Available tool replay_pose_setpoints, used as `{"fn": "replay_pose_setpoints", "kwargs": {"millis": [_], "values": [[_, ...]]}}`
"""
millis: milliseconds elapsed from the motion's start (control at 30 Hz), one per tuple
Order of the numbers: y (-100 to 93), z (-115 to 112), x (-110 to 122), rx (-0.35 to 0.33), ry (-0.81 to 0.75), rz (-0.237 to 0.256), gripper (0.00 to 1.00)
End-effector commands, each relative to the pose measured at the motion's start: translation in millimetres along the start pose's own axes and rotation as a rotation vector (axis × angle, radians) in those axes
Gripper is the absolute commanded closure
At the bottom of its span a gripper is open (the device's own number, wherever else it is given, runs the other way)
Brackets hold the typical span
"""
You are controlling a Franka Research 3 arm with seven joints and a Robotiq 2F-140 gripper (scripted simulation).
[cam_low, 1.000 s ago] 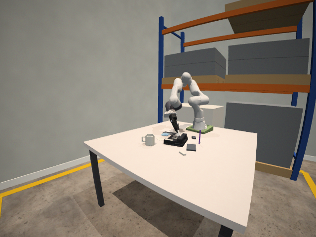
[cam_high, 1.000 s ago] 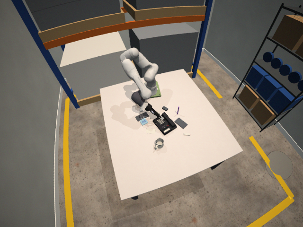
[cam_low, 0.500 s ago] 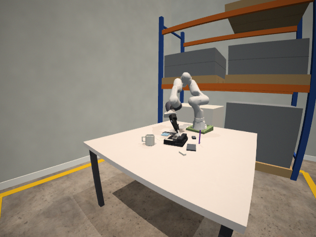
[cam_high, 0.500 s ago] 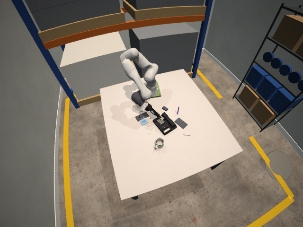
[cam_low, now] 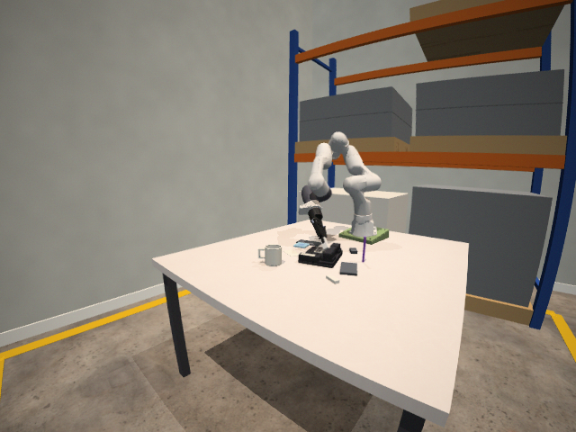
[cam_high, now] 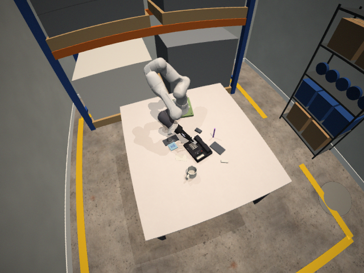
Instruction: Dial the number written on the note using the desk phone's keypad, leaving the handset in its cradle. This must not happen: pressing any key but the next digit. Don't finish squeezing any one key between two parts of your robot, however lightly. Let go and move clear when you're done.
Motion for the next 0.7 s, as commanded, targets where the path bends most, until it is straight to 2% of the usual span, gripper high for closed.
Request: {"fn": "replay_pose_setpoints", "kwargs": {"millis": [0, 667], "values": [[-0.4, 1.6, -1.0, 0.004, -0.006, 0.003, 1.00], [-8.3, -5.5, -6.1, 0.004, -0.006, 0.003, 1.00]]}}
Point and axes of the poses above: the point where the finger pads meet when closed, its own y axis out along the fingers, its own x axis across the jaws, z = x × y, the point moved 9 cm from there along -y, back along the fingers, and after that the axes turned 3 degrees about y, right-handed, at the moved point
